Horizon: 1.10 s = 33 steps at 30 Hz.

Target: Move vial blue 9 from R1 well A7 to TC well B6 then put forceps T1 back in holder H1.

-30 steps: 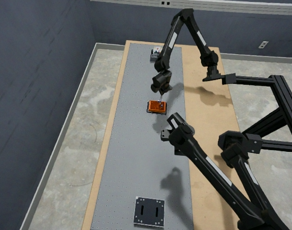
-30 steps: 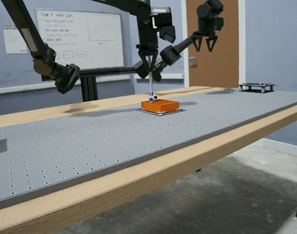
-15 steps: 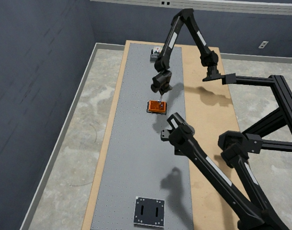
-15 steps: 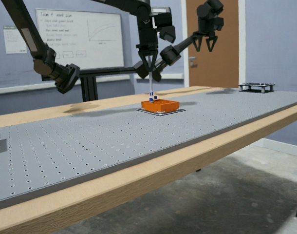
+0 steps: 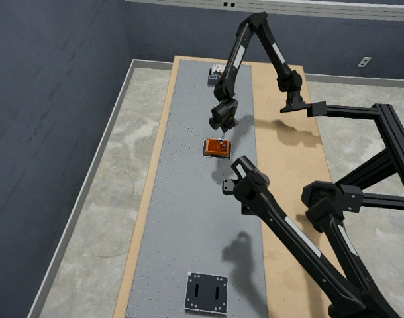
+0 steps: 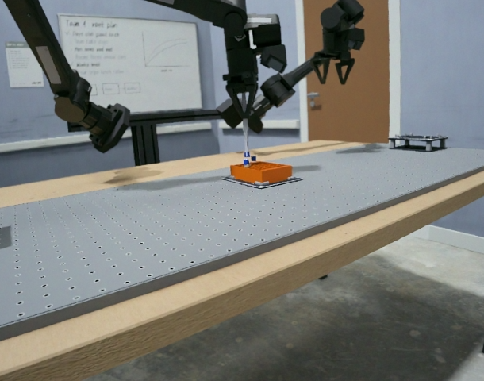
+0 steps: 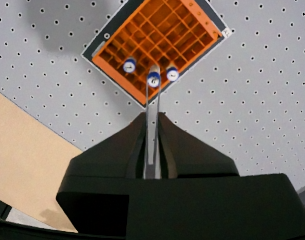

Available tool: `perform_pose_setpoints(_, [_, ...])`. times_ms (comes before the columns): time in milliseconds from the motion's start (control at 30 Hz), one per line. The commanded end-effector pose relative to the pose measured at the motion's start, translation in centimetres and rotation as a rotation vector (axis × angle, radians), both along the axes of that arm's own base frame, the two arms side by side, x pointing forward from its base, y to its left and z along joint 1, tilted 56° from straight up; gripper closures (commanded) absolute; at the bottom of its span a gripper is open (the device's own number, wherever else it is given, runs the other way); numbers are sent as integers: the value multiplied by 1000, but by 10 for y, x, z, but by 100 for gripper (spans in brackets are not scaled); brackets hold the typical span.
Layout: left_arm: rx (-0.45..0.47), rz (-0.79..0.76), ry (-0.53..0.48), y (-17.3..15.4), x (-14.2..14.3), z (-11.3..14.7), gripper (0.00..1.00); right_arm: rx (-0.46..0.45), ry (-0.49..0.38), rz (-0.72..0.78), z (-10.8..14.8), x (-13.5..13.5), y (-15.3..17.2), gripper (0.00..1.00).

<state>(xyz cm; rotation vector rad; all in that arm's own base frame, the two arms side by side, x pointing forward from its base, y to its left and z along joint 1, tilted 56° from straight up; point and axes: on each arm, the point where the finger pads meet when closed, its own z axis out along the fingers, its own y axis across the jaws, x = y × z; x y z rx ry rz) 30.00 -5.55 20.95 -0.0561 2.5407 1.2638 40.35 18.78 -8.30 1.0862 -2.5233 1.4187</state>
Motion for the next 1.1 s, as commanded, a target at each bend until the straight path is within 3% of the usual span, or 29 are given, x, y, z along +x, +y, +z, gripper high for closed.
perform_pose_setpoints(0, [-6, 3, -15, -3, 4, 7, 0, 13, -9, -7, 1, 9, -3, 91])
perform_pose_setpoints(1067, [-6, 3, -15, -3, 4, 7, 0, 31, -30, -7, 9, 21, 5, 91])
